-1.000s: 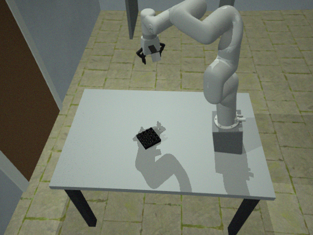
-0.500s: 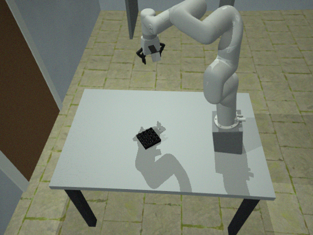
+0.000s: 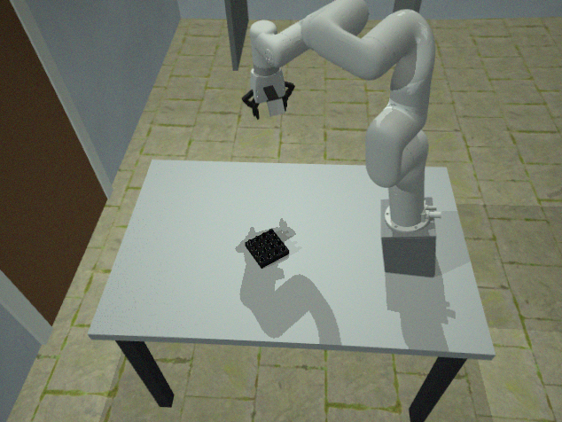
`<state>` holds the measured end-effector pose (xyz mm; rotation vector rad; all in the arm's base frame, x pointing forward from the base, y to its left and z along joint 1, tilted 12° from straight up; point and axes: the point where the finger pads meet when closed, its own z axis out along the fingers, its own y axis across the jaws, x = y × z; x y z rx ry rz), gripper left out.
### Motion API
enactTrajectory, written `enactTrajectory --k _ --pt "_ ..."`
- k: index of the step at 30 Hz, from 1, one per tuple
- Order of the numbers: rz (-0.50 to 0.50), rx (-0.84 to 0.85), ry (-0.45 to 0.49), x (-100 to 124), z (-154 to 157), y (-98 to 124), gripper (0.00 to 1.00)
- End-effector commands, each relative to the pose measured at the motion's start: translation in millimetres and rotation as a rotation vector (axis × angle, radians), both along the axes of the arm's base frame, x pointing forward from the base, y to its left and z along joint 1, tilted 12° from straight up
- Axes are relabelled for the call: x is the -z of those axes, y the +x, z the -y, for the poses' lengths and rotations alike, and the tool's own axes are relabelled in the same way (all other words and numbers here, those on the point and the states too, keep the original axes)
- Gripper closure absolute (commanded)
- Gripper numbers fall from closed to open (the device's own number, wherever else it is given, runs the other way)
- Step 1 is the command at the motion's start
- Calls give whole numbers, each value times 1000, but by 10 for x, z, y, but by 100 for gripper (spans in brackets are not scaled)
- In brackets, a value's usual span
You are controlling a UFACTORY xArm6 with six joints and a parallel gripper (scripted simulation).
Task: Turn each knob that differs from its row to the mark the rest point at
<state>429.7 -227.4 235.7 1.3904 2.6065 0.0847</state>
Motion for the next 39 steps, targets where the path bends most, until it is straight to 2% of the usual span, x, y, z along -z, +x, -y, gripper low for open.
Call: enactTrajectory --k 1,4,6,14,15,17,18,21,22,24,25,27,28,35,36,38,39 --pt "4 118 14 226 -196 158 0" --pt "4 118 14 226 -196 158 0" --pt "6 189 26 375 -332 237 0" --pt "8 270 40 547 -499 318 0" --pt "10 314 48 641 -594 357 0" --pt "10 314 48 641 -594 357 0" --pt "12 360 56 738 -696 393 0" --pt "12 360 56 738 -696 393 0" --pt "15 407 65 838 -804 427 0" --pt "15 407 65 838 -804 427 0" --pt "18 456 75 940 -919 456 0" --pt "18 456 75 940 -919 456 0" --pt "20 505 85 1045 -1039 480 0" --pt "23 555 96 1149 -1163 499 0" --pt "26 604 107 1254 -1290 512 0" --pt "26 604 107 1254 -1290 512 0" --pt "29 654 119 1358 -1419 518 0"
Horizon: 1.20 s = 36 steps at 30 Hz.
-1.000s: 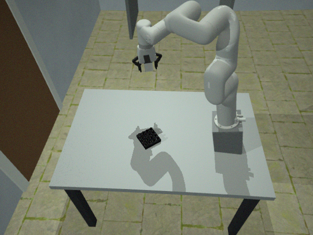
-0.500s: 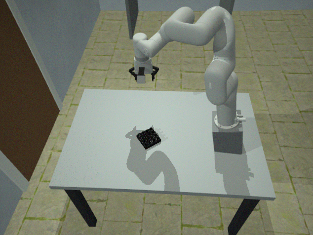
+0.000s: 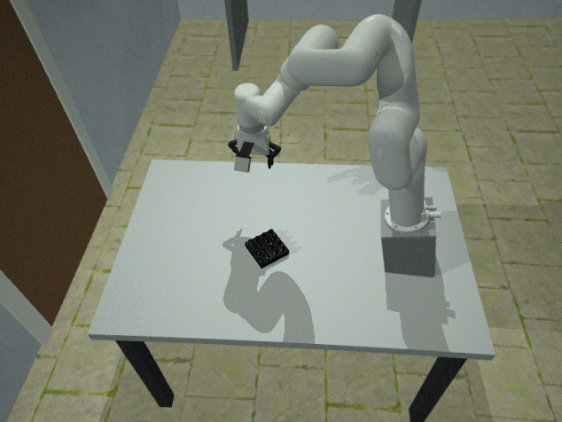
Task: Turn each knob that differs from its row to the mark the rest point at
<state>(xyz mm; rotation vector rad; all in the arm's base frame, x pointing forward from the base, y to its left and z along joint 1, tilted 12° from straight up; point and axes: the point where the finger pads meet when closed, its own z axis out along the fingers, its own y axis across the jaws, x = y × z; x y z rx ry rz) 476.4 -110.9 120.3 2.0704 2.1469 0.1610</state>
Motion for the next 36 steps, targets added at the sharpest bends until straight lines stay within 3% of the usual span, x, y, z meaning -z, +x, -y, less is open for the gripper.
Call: enactTrajectory --k 1,11,12,16,24,33,36 --pt "11 111 6 203 -254 51 0" --pt "17 209 30 405 -514 46 0" --pt "20 256 43 502 -643 34 0" --pt "20 256 43 502 -643 34 0" --pt "26 390 81 767 -1009 -34 0" --pt "28 430 94 845 -1120 -64 0" --pt "29 504 118 986 -1324 -132 0"
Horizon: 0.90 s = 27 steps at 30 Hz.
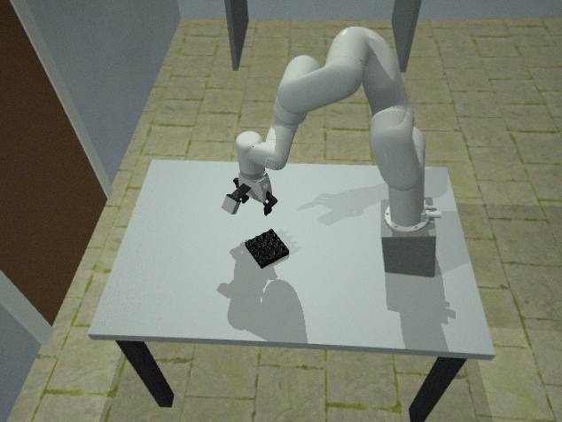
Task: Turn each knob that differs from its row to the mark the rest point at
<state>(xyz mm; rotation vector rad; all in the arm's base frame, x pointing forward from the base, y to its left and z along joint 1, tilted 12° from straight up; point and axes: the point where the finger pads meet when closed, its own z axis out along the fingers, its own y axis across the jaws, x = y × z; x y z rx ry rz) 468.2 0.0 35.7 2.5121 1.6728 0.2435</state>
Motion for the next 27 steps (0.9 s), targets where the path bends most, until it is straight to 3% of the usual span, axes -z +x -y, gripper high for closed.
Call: enactTrajectory --k 1,27 --pt "9 83 11 140 -215 -51 0" --pt "7 277 82 486 -734 -303 0"
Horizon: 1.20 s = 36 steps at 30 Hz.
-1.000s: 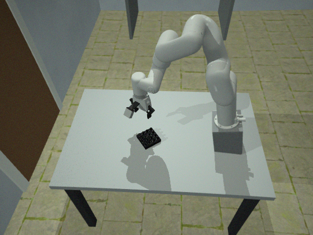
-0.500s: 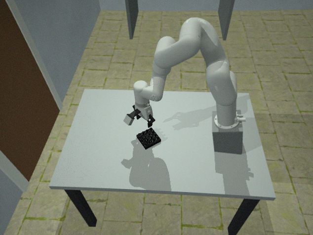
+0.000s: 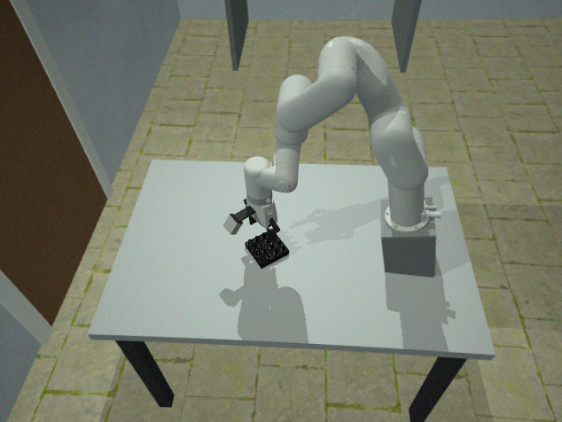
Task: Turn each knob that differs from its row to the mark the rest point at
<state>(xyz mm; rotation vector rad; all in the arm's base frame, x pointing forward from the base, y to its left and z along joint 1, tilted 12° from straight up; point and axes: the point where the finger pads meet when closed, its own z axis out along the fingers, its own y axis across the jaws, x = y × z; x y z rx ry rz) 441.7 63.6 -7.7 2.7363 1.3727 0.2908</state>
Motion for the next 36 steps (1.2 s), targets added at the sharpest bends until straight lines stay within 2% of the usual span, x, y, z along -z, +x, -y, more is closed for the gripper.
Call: enactTrajectory --k 1,36 --pt "6 48 5 65 -117 -50 0" --pt "5 59 9 84 -146 -68 0"
